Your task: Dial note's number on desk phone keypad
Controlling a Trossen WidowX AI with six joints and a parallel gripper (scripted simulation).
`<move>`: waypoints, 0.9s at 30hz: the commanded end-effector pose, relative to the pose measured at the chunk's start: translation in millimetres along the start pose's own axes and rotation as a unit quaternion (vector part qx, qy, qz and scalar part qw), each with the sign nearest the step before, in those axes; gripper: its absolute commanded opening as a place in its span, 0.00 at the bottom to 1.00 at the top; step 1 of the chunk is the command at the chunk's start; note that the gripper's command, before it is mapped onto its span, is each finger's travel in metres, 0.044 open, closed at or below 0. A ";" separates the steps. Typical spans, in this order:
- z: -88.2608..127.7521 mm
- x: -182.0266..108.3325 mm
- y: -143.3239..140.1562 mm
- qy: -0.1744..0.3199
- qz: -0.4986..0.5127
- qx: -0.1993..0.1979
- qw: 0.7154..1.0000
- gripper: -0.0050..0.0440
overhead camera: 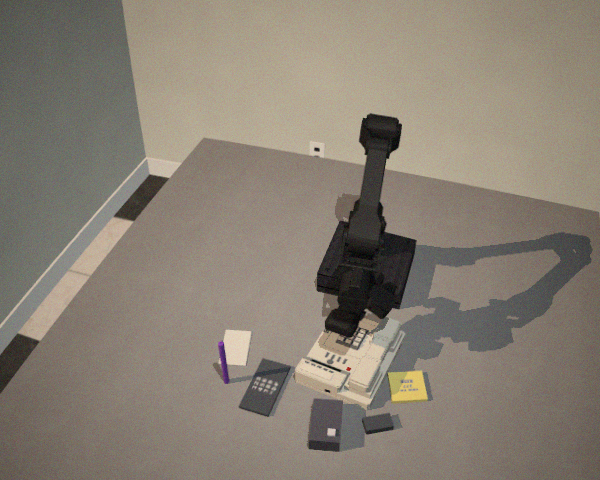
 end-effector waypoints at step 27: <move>-27.3 -0.1 4.6 0.000 -0.001 -0.001 1.000 0.00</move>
Point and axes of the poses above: the point midway between the two fingers, 35 mm back from their tips, its own z axis back along the fingers, its own y axis across the jaws, x = y × z, the point moved 5 cm from there along z, back along the fingers
